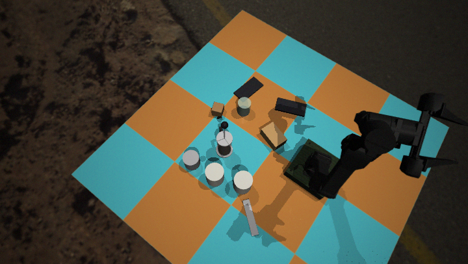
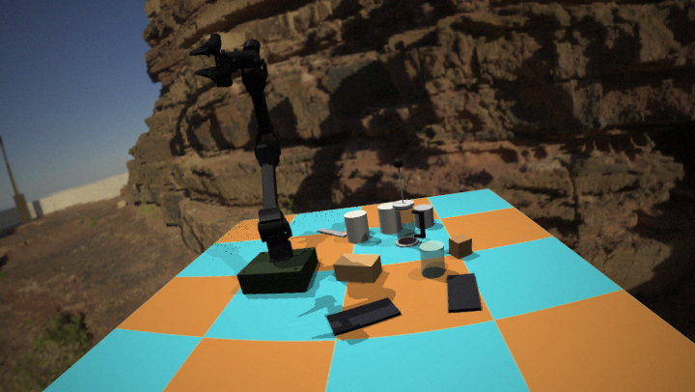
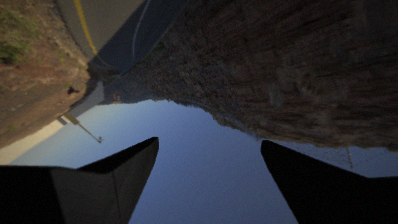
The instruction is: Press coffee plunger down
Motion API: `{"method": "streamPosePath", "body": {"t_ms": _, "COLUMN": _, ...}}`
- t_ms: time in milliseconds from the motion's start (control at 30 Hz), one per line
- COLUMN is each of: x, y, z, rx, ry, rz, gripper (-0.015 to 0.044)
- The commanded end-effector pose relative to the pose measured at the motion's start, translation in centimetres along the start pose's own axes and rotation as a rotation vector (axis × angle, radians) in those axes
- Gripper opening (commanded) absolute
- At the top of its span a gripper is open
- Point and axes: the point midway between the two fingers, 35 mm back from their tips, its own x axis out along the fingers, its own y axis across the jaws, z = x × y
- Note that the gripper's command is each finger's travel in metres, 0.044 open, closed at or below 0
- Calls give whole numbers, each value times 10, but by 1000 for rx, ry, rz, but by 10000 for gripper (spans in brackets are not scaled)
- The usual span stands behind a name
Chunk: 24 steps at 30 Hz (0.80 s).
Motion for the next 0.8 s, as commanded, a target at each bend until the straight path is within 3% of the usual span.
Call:
{"method": "streamPosePath", "body": {"t_ms": 0, "x": 0, "y": -2, "z": 1, "rx": -12, "ry": -2, "rz": -9, "gripper": 426}}
{"method": "streamPosePath", "body": {"t_ms": 133, "x": 1, "y": -32, "z": 16, "rx": -172, "ry": -15, "rz": -131, "gripper": 440}}
{"method": "streamPosePath", "body": {"t_ms": 367, "x": -23, "y": -119, "z": 65, "rx": -635, "ry": 43, "rz": -541, "gripper": 440}}
{"method": "streamPosePath", "body": {"t_ms": 567, "x": -78, "y": -180, "z": 109, "rx": -987, "ry": 231, "rz": -910, "gripper": 440}}
{"method": "streamPosePath", "body": {"t_ms": 767, "x": -157, "y": -217, "z": 149, "rx": -1256, "ry": 559, "rz": -1259, "gripper": 440}}
